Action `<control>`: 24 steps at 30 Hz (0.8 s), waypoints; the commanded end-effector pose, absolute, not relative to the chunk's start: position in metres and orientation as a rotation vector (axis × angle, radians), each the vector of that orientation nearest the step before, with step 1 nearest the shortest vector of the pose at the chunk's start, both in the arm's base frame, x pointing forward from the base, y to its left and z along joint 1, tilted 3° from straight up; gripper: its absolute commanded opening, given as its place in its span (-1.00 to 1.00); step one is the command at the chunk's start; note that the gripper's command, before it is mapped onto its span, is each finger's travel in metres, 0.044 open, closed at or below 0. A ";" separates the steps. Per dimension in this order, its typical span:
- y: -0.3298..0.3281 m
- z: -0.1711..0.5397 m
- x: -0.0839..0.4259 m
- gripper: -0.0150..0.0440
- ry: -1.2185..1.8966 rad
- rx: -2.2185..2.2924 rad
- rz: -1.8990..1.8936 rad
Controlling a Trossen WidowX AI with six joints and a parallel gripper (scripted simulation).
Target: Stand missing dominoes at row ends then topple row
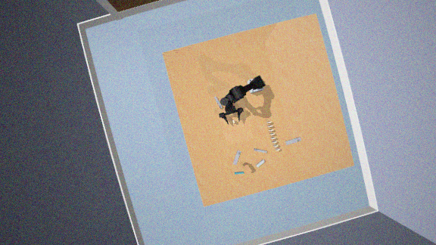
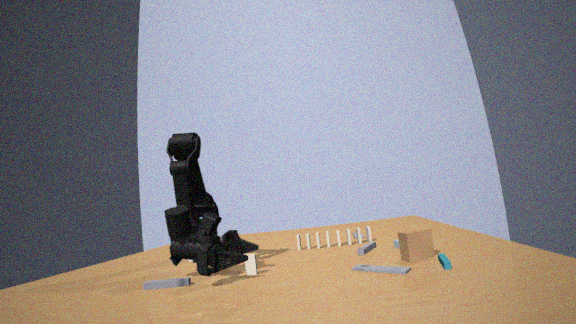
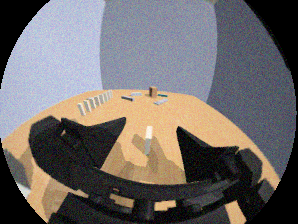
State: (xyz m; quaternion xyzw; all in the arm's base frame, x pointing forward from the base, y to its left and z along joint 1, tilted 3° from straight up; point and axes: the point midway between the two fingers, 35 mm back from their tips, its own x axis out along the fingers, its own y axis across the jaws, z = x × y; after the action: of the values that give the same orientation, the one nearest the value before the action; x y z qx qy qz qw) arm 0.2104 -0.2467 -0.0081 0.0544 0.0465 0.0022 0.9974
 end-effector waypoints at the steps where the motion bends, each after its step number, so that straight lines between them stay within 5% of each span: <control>1: -0.249 0.021 0.210 1.00 0.090 0.093 0.005; 8: -0.254 0.031 0.213 1.00 0.108 0.148 -0.013; 24: -0.311 0.011 0.277 1.00 0.661 1.058 -0.562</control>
State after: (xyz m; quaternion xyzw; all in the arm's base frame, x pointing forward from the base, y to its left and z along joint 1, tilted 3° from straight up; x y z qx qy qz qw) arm 0.2527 -0.3009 0.0030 0.3275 0.1731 -0.1143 0.9218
